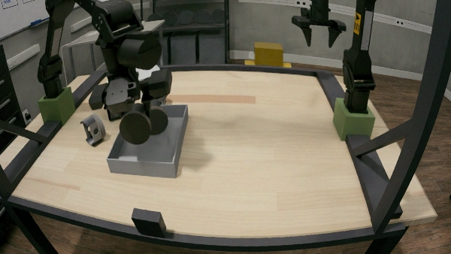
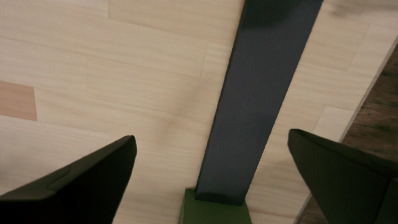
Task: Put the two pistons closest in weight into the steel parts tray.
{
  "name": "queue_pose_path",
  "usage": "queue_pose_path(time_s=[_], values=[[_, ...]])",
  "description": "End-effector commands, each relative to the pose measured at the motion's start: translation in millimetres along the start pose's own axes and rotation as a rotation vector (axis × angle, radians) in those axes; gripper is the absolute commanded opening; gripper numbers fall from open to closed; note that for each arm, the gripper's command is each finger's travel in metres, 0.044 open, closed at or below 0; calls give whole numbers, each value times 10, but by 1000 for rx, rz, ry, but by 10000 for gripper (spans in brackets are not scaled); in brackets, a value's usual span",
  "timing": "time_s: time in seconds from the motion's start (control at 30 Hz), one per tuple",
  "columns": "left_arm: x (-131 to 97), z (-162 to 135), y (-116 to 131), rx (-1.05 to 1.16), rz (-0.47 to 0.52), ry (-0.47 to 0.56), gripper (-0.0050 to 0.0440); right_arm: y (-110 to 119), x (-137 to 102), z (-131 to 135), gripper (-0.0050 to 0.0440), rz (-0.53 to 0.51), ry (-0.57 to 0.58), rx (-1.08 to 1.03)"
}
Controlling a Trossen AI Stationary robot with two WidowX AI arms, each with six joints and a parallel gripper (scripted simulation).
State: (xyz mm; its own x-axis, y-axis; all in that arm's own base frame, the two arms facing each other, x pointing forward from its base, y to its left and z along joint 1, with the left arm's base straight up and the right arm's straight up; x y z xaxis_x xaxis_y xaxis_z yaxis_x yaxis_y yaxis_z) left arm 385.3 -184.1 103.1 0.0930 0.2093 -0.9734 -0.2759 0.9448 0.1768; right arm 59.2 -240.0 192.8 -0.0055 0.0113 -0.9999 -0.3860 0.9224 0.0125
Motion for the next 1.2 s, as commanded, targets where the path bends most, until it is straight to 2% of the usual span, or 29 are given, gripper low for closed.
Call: queue_pose_path(time_s=[0.0,0.43,0.5,0.53,0.67,0.9,1.0,1.1,1.17], values=[[-55,41,24,-8,-19,-26,158,-33,-85,4,400,-33,2,-6],[194,24,-1,-6,-13,-20,158,-33,-85,4,400,-33,2,-6],[194,24,-1,-6,-13,-20,158,-33,-85,4,400,-33,2,-6],[100,41,13,-13,-31,-40,158,-33,-85,4,400,-33,2,-6],[290,17,-9,-6,-11,-17,158,-33,-85,4,400,-33,2,-6],[349,20,-15,-9,-20,-28,158,-33,-85,4,400,-33,2,-6],[447,7,-25,-6,-12,-19,158,-33,-85,4,400,-33,2,-6],[389,21,-21,-10,-25,-32,158,-33,-85,4,400,-33,2,-6],[497,3,-31,-6,-12,-19,158,-33,-85,4,400,-33,2,-6]])
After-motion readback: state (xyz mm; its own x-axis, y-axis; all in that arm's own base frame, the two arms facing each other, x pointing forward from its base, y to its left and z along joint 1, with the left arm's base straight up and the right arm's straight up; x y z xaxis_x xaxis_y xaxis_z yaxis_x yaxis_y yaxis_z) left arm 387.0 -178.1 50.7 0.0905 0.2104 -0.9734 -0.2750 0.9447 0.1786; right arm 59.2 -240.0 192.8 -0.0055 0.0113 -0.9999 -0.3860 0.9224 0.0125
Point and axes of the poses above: on each arm, the point midway between the two fingers, 35 mm back from their tips, its own x axis out along the fingers, its own z axis across the jaws, y = z × x, the point moved 7 cm from there along -x, back along the fingers, and after that the axes turned 9 degrees about -x, right-handed, at the moved point
